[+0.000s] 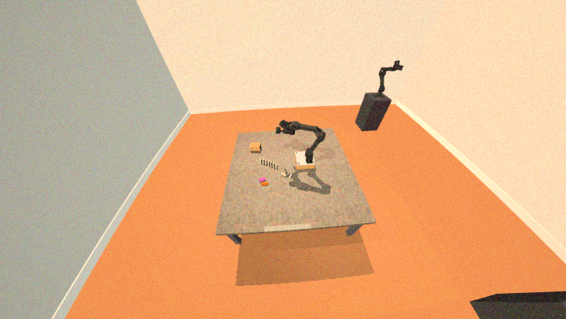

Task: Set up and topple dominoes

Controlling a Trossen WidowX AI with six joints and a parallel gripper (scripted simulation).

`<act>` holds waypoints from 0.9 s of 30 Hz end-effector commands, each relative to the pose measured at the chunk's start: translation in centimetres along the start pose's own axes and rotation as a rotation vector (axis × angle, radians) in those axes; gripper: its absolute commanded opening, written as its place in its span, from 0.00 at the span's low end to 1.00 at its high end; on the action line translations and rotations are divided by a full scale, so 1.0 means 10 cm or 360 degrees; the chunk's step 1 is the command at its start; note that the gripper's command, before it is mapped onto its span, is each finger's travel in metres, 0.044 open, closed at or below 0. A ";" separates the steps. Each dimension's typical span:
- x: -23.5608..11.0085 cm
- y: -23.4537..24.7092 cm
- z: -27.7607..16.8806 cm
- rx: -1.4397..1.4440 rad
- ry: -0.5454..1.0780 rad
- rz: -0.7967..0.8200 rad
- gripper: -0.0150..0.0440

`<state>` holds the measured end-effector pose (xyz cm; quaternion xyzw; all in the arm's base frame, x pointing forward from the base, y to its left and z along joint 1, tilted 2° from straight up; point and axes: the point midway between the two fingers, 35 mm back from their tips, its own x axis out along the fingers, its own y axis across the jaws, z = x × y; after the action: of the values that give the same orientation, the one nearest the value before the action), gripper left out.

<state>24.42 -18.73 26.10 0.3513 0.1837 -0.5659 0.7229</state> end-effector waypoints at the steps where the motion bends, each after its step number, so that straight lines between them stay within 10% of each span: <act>1: 0.09 0.25 -0.59 -0.0247 0.0274 0.0076 1.00; 18: -0.40 0.16 -3.30 -0.1330 0.1404 0.0149 1.00; 27: -0.27 0.08 -3.61 -0.1377 0.1449 0.0144 1.00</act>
<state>29.28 8.70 5.44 0.2444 0.6625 -0.2051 0.6777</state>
